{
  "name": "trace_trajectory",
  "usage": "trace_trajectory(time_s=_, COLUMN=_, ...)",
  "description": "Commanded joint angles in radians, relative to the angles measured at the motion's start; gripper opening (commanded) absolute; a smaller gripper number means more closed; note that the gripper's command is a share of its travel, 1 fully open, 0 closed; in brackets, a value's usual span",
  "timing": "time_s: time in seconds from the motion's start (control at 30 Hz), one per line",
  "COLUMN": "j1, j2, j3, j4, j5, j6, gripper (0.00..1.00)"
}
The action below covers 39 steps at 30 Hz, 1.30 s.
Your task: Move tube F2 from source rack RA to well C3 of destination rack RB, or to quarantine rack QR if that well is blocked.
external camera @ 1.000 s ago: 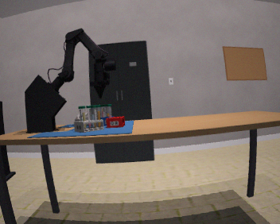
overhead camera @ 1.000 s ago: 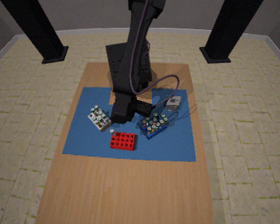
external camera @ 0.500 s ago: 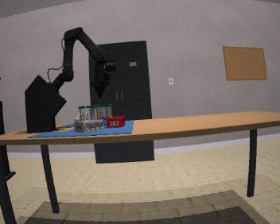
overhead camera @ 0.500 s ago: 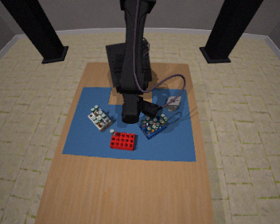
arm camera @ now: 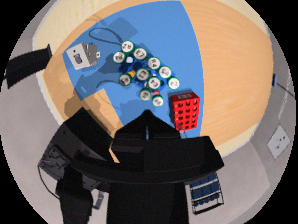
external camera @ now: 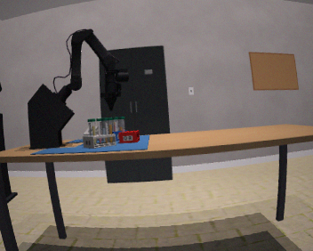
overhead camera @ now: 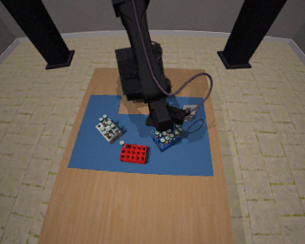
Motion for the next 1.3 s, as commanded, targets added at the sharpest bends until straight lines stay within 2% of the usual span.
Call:
trace_trajectory(time_s=0.0, j1=0.087, j2=0.018, j3=0.027, j4=0.007, j5=0.102, j6=0.109, gripper=0.0)
trace_trajectory(time_s=0.27, j1=0.11, j2=0.01, j3=0.032, j4=0.002, j5=0.132, j6=0.129, gripper=0.0)
trace_trajectory(time_s=1.27, j1=0.11, j2=0.01, j3=0.032, j4=0.001, j5=0.128, j6=0.126, gripper=0.0)
